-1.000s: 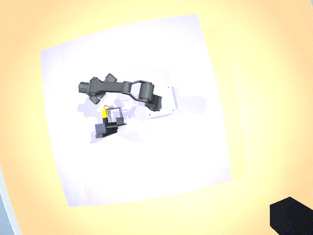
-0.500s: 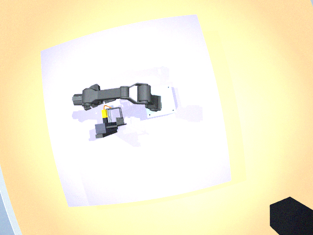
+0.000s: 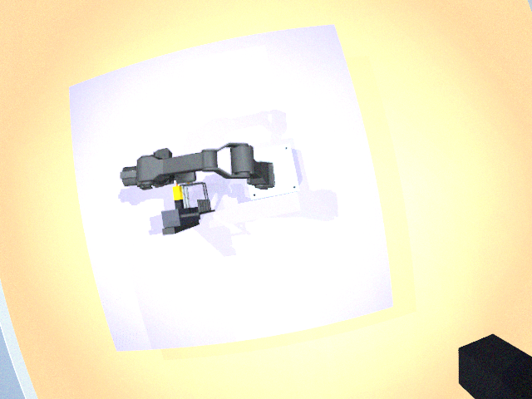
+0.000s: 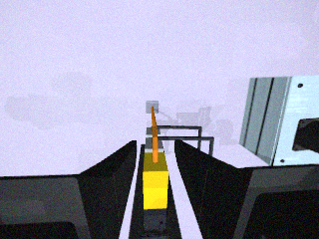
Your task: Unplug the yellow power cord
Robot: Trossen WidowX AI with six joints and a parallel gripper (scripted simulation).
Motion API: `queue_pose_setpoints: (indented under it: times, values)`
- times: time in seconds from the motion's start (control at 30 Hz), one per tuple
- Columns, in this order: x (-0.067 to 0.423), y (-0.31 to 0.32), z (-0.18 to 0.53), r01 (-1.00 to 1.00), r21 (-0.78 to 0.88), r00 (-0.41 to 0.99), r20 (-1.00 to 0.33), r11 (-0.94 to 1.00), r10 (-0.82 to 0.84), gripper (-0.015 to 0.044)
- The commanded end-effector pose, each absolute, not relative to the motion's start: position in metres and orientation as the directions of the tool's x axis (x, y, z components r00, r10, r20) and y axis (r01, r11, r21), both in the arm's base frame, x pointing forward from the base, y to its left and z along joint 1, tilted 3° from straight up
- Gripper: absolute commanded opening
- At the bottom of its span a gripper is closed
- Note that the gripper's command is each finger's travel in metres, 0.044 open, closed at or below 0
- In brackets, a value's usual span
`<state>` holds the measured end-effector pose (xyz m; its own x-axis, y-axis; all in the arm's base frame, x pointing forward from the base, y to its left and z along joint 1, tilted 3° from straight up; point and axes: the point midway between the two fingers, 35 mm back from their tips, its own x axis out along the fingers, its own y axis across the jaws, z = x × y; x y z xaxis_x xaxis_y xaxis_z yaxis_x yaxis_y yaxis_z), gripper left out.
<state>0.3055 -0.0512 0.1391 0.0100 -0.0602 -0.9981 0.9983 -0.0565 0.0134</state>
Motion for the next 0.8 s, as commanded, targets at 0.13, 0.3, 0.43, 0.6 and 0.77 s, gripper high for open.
queue_pose_setpoints:
  times: [0.13, 0.3, 0.43, 0.6, 0.77]
  values:
    - [0.307, -0.039, 0.138, 0.998, 0.008, 0.005, -0.999, -0.064, -0.051, 0.016]
    - [0.307, -0.031, 0.137, 0.998, 0.008, 0.005, -0.999, -0.064, -0.05, 0.016]
    - [0.308, -0.025, 0.137, 0.998, 0.008, 0.005, -0.999, -0.064, -0.05, 0.016]
    - [0.308, -0.017, 0.137, 0.998, 0.008, 0.005, -0.999, -0.064, -0.049, 0.016]
    - [0.308, -0.01, 0.136, 0.998, 0.008, 0.005, -0.999, -0.064, -0.048, 0.016]
